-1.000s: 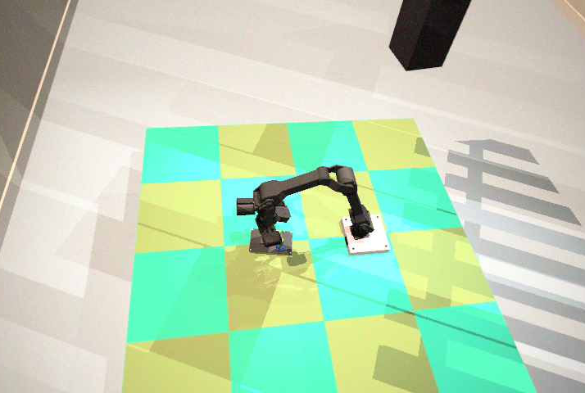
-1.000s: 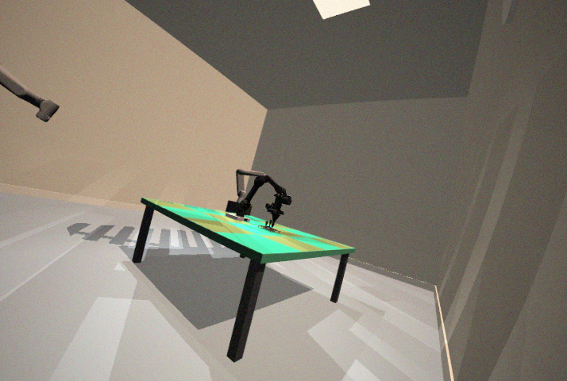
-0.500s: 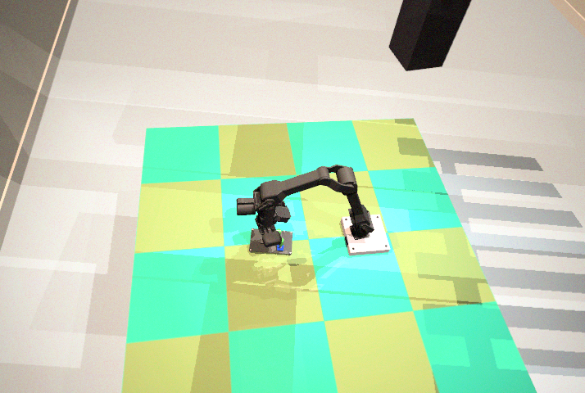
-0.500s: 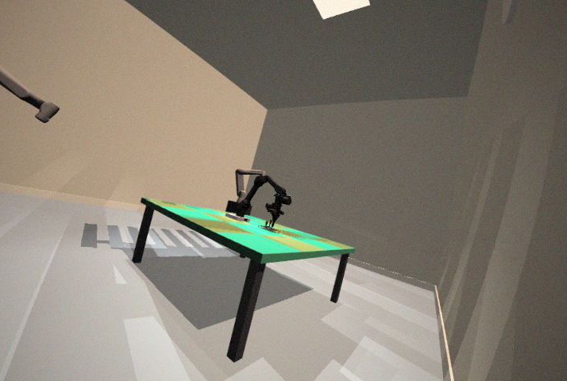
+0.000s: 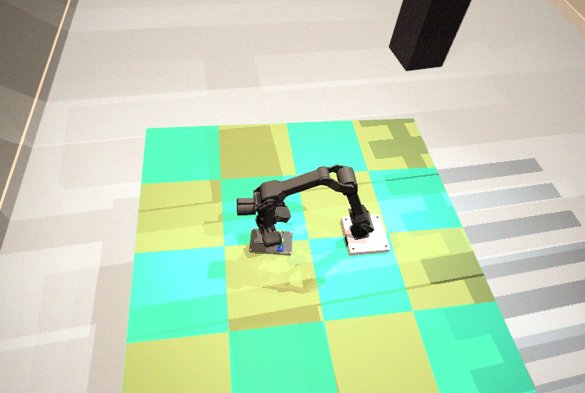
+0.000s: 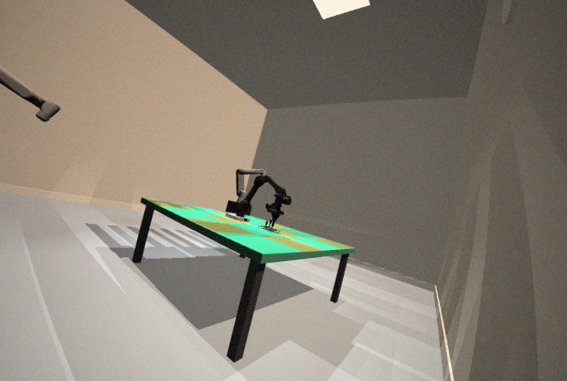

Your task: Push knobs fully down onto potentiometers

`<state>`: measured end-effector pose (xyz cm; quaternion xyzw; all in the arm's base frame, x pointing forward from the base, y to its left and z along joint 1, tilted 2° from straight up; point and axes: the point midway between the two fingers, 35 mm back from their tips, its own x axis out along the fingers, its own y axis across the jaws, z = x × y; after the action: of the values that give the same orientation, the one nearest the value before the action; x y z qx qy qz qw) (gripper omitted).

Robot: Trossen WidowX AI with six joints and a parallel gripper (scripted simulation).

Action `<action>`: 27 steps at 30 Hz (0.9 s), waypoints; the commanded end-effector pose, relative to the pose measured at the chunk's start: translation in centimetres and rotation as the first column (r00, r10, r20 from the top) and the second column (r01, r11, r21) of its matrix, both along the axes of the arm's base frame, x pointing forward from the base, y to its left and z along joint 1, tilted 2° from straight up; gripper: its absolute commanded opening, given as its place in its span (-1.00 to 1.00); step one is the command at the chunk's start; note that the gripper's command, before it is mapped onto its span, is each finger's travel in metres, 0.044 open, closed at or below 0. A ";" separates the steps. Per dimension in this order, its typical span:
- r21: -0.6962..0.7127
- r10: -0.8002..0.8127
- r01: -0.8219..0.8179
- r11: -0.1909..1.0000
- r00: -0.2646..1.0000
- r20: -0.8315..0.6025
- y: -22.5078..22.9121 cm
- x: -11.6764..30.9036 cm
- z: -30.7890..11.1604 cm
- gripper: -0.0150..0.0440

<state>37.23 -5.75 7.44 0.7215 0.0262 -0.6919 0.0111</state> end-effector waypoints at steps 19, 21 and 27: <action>0.000 -0.004 0.004 1.000 1.000 -0.015 0.0 0.2 -1.7 -0.49; 0.000 -0.004 0.004 1.000 1.000 -0.015 0.0 0.2 -1.7 -0.49; 0.000 -0.004 0.004 1.000 1.000 -0.015 0.0 0.2 -1.8 -0.49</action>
<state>37.23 -5.74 7.21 0.7224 0.0260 -0.6908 0.0114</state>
